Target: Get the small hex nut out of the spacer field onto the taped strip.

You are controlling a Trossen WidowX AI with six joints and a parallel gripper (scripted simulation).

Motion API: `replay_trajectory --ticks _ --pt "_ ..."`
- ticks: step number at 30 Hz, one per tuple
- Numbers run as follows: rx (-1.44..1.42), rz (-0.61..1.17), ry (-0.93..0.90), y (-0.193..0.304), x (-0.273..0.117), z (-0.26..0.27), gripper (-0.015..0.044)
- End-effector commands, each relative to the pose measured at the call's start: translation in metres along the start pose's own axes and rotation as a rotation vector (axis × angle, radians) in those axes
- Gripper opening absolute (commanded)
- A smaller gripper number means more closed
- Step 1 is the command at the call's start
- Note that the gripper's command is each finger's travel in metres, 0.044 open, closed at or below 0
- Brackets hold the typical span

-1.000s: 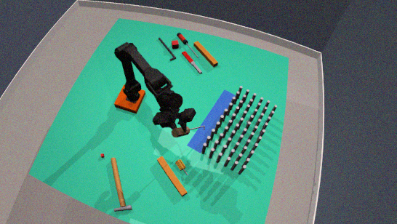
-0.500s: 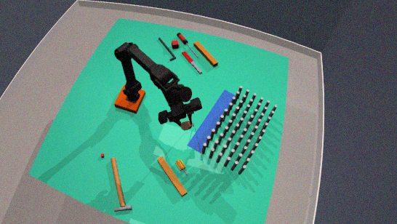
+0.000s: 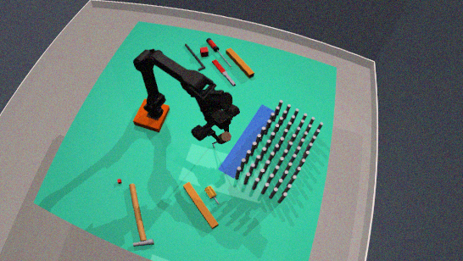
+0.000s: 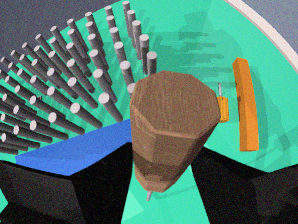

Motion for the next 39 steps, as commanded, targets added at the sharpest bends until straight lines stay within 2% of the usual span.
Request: replay_trajectory --ticks 1,39 --pt "-0.121 0.005 0.002 0.004 -0.002 0.009 0.0" --pt "-1.407 0.059 -0.037 0.072 -0.024 0.09 0.0"
Point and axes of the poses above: the point midway between the two fingers, 35 mm back from their tips, its own x axis out along the fingers, its own z axis across the jaws, y = z × x, the point moved 5 cm from there along -x, back along the fingers, and after that the axes turned 5 degrees about x, right-handed, at the moved point
